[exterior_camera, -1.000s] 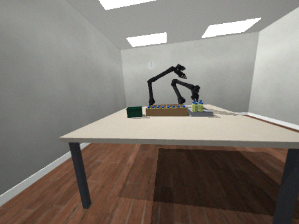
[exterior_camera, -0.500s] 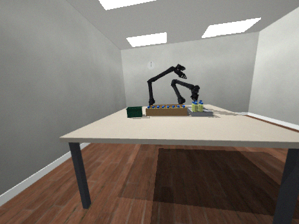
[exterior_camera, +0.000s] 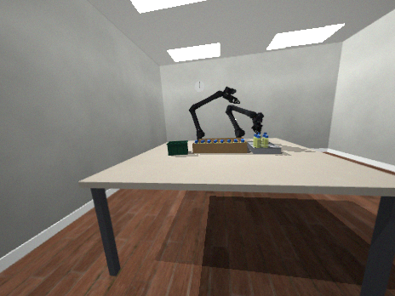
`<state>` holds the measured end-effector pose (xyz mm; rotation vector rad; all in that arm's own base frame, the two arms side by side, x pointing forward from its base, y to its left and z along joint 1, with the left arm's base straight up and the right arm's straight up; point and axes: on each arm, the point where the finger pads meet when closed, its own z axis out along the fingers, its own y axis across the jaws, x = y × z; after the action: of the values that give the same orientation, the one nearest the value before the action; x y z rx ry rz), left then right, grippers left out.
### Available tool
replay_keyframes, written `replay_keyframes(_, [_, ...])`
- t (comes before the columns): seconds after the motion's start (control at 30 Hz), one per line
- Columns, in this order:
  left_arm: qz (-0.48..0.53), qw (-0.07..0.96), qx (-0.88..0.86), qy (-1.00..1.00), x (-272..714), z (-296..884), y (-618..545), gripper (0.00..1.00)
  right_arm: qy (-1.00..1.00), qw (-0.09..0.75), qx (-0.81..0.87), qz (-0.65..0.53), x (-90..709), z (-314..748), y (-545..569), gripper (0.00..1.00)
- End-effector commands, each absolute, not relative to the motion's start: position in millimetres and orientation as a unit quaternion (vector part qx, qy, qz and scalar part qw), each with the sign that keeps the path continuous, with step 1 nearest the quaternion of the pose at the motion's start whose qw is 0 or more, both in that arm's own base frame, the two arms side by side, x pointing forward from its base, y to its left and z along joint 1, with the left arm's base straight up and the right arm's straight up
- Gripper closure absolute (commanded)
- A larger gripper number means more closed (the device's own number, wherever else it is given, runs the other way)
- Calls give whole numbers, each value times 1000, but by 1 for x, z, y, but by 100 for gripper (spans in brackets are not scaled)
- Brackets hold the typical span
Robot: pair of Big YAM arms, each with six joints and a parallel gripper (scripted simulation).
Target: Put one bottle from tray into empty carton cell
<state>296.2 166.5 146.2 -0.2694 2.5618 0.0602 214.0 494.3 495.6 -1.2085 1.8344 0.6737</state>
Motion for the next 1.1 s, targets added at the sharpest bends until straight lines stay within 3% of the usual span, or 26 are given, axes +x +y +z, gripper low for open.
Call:
replay_keyframes(0.0, [41, 312, -89, 945, 314, 181, 177, 78, 688, 487, -437, 314, 205, 538, 443, 0])
replay_keyframes(0.37, [41, 312, -89, 945, 314, 181, 177, 78, 644, 545, -407, 349, 178, 535, 379, 0])
replay_keyframes(1.07, [41, 312, -89, 945, 314, 181, 177, 78, 639, 552, -403, 353, 178, 544, 379, 0])
